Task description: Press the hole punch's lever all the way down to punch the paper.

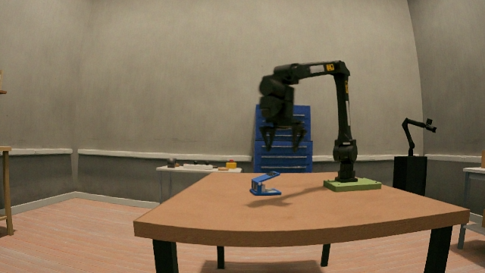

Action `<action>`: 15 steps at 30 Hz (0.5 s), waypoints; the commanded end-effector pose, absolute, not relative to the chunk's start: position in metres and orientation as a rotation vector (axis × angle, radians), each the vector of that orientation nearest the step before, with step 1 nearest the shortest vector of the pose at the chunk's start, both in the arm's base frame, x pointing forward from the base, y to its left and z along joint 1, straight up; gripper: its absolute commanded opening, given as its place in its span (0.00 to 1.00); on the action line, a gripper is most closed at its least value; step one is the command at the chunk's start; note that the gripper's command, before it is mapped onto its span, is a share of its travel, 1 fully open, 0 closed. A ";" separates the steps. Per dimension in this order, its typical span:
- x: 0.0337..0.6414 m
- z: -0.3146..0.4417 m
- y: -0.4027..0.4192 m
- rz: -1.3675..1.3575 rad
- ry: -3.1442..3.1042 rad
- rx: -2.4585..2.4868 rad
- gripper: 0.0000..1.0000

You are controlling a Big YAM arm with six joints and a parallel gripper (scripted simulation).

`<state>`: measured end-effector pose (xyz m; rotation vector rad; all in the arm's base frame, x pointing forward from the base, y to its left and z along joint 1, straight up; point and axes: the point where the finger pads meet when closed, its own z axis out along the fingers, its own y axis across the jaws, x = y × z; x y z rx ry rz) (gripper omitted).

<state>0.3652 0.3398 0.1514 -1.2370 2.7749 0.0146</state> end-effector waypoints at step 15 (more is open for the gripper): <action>0.358 0.144 0.101 0.015 3.109 -0.231 1.00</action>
